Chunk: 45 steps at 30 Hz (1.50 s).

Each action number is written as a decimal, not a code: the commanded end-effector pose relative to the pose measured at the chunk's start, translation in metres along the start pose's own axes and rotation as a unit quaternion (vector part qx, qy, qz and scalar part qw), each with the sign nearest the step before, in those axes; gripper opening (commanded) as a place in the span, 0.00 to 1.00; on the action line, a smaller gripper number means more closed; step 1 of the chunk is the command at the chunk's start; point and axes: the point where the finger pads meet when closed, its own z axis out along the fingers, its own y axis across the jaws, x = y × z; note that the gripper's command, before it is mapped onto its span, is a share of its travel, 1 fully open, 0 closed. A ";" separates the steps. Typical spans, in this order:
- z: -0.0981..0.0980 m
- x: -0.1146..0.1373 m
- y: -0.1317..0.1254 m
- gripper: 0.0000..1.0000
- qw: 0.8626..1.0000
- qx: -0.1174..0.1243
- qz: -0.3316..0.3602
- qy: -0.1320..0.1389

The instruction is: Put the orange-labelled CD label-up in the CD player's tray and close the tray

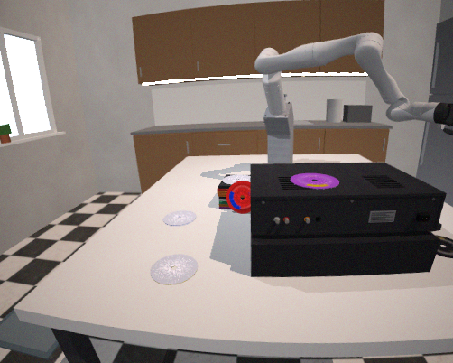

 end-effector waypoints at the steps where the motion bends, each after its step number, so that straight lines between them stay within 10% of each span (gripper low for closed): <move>1: 0.000 0.000 0.002 1.00 1.000 -0.001 0.001 0.000; 45: 0.022 -0.027 -0.010 1.00 1.000 -0.003 -0.025 0.000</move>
